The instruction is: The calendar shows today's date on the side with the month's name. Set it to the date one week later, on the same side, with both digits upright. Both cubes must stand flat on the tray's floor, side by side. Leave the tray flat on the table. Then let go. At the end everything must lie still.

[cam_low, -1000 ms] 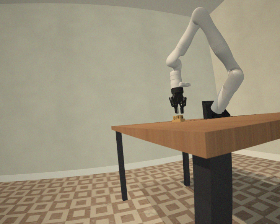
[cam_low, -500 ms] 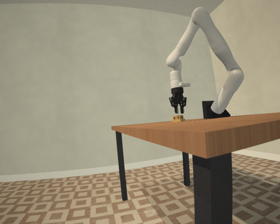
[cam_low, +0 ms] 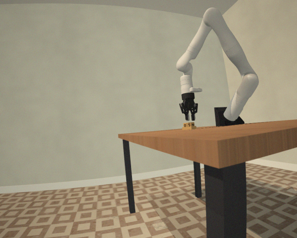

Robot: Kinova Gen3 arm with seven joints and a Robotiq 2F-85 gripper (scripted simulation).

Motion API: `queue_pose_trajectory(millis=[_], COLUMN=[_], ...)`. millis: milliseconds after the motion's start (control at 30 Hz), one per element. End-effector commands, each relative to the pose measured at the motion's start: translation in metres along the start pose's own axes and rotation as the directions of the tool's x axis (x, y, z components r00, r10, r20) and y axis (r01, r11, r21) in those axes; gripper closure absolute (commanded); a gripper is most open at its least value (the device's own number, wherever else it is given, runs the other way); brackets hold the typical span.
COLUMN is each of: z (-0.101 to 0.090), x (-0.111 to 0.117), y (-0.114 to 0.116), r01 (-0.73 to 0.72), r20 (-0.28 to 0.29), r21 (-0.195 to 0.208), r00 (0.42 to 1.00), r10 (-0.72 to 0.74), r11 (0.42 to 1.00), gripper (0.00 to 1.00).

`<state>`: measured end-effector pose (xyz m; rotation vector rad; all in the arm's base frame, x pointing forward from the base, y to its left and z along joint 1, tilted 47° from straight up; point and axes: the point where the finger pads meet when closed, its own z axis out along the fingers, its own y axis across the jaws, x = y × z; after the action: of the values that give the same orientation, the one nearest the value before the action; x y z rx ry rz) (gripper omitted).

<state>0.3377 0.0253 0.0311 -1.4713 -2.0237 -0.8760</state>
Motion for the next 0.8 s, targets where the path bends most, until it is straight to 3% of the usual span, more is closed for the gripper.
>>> queue_pose_trajectory(millis=[0,433,767], z=[-0.001,0.005,0.022], x=[0.0,0.0,0.0], y=[0.0,0.0,0.0], r01=[0.0,0.0,0.0], r20=[0.001,0.001,0.001], r21=[-0.001,-0.001,-0.001], r00=[1.0,1.0,1.0], r10=[0.0,0.0,0.0], r11=[1.0,1.0,1.0], gripper=[0.54,0.54,0.54])
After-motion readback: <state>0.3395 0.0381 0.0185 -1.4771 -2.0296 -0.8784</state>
